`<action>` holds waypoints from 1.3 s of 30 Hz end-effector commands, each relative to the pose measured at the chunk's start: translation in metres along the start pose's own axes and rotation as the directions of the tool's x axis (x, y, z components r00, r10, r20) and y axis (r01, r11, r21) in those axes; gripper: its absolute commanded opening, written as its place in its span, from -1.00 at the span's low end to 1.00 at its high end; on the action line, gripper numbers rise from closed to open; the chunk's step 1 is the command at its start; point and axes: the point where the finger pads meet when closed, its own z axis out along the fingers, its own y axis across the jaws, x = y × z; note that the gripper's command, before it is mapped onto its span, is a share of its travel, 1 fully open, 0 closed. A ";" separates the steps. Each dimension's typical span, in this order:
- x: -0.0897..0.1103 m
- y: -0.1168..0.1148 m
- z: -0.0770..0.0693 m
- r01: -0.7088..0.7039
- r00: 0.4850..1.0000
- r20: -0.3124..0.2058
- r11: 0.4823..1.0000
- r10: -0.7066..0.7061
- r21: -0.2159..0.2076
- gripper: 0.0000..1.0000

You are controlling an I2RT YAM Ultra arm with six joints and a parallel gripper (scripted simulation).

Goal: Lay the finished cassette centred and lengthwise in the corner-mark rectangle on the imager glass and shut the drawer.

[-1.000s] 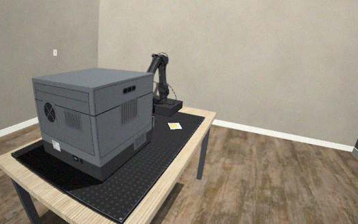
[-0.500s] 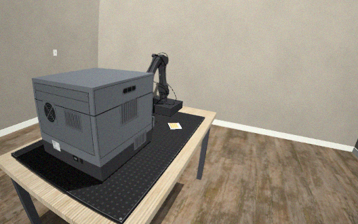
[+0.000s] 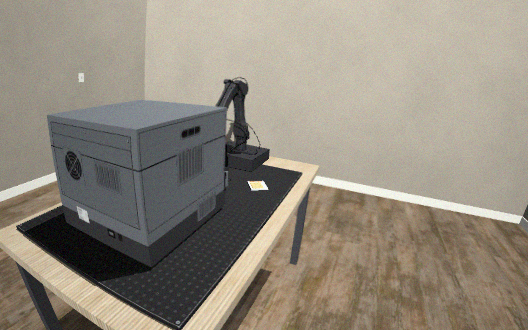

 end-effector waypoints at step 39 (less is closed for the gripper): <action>0.001 0.052 -0.019 -0.006 1.000 0.012 0.998 0.007 -0.062 -1.00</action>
